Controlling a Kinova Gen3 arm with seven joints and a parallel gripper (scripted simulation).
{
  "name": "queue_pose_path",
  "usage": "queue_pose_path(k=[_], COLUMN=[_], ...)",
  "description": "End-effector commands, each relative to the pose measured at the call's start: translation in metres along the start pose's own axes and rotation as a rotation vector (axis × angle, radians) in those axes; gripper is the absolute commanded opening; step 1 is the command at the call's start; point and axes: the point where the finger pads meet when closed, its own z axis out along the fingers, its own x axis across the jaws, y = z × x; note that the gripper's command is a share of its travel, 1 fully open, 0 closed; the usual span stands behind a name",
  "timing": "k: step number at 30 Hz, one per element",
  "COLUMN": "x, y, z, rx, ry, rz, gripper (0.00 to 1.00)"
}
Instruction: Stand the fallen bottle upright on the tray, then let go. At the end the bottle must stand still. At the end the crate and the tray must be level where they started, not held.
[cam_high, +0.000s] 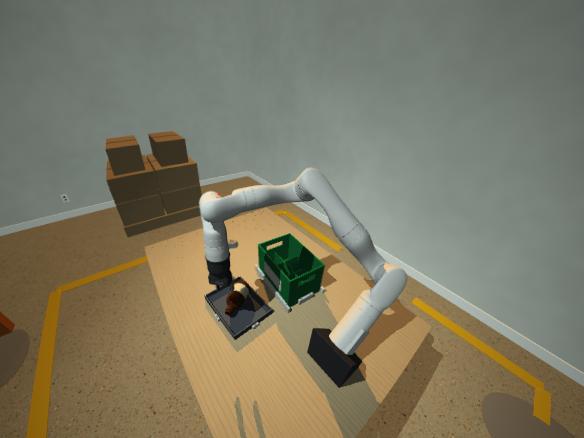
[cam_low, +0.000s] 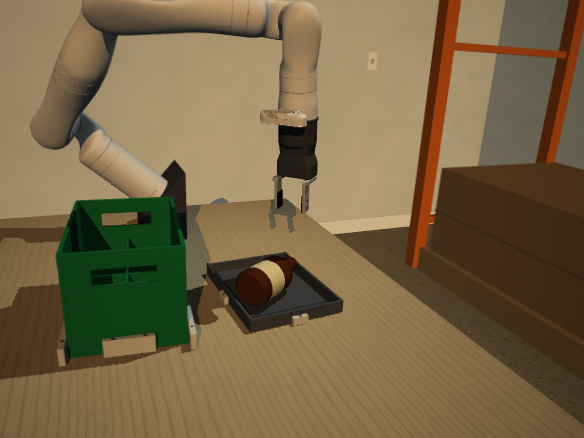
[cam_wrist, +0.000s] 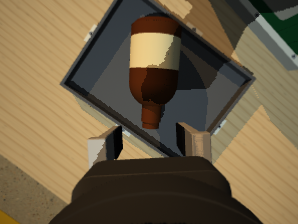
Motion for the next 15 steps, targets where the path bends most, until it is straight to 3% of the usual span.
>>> queue_pose_path(k=[1, 15], x=[-0.0009, 0.0015], y=[0.0021, -0.0008], z=[-0.0027, -0.0096], rx=[0.004, 0.043], ry=[-0.005, -0.001], rz=[-0.002, 0.050], gripper=[1.00, 1.00])
